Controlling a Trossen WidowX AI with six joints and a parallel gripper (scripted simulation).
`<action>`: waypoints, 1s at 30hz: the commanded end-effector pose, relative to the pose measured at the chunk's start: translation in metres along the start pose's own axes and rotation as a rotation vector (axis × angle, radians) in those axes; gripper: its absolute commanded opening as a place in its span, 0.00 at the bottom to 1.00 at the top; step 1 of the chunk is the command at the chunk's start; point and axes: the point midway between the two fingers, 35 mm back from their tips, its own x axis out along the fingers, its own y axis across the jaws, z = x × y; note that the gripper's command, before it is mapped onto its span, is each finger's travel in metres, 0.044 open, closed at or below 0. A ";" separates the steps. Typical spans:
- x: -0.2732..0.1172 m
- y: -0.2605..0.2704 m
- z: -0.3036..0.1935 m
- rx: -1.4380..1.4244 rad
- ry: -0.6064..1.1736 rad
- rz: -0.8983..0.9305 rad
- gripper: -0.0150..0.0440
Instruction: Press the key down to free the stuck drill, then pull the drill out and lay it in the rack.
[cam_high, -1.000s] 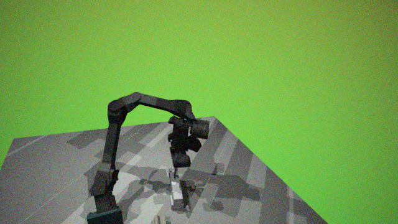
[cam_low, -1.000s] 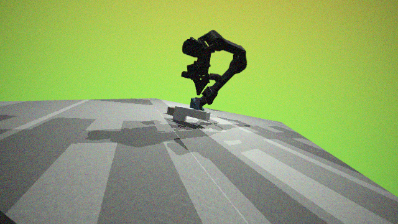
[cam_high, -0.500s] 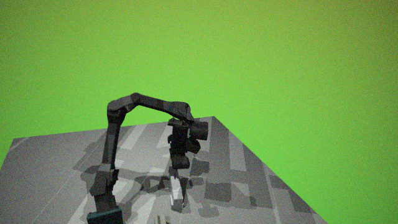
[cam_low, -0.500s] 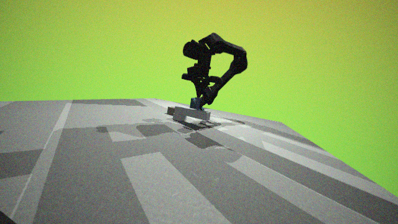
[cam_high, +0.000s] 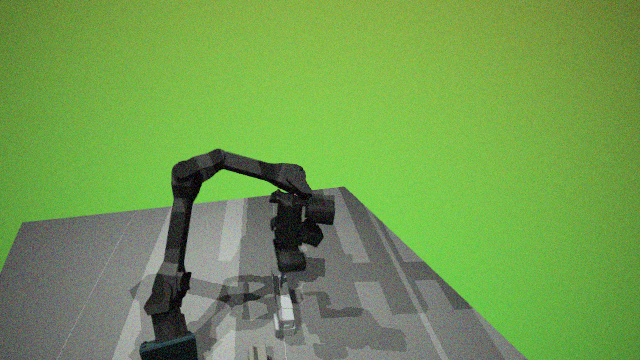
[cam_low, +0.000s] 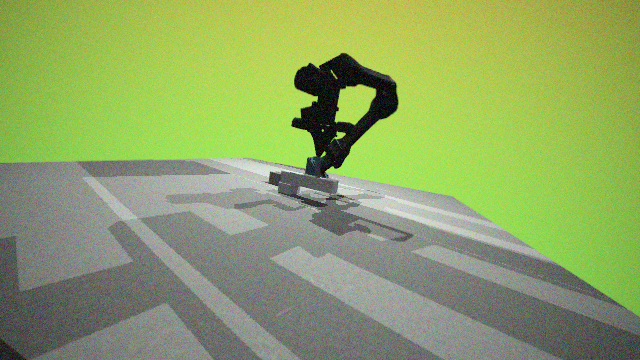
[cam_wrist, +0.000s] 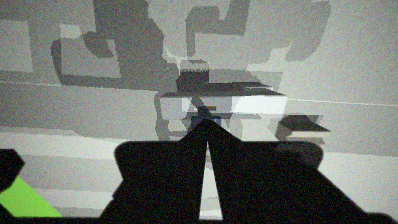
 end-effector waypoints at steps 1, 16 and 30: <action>0.008 0.001 -0.002 0.000 0.021 0.001 0.25; 0.011 0.003 -0.006 0.000 0.021 0.001 0.25; 0.015 0.004 -0.008 0.000 0.021 0.002 0.25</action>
